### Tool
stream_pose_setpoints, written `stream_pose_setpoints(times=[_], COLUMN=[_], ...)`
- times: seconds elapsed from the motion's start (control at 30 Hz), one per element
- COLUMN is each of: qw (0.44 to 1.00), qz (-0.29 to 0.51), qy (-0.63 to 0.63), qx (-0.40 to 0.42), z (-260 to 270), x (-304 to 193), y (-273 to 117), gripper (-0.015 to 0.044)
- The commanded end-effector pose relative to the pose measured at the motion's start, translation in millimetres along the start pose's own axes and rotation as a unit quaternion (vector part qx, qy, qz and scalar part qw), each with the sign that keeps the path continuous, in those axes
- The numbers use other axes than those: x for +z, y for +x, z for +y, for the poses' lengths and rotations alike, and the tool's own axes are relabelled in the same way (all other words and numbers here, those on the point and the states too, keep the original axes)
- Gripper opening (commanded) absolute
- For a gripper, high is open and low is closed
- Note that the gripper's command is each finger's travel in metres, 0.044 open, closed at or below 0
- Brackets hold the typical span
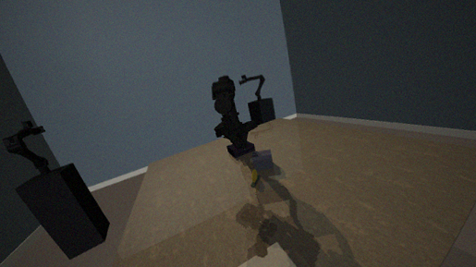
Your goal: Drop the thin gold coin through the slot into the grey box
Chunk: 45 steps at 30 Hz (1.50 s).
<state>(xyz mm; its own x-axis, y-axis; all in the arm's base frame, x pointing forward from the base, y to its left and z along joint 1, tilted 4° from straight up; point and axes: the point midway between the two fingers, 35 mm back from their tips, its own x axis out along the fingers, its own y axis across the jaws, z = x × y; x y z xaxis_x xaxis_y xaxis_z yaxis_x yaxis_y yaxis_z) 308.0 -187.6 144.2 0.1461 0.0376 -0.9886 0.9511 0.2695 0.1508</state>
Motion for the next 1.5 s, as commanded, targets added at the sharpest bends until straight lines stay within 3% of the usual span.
stream_pose_setpoints(times=[0.0, 0.23, 0.37, 1.47], qw=[0.989, 0.988, 0.988, 0.988], qz=[0.023, 0.024, 0.025, 0.025], qy=[-0.127, -0.136, -0.136, -0.136], qx=[-0.072, -0.076, -0.076, -0.076], z=[9, 13, 11, 3], x=[-18, -18, -20, -22], y=[42, 48, 80, 131], gripper=[0.0161, 0.0161, 0.0161, 0.0161])
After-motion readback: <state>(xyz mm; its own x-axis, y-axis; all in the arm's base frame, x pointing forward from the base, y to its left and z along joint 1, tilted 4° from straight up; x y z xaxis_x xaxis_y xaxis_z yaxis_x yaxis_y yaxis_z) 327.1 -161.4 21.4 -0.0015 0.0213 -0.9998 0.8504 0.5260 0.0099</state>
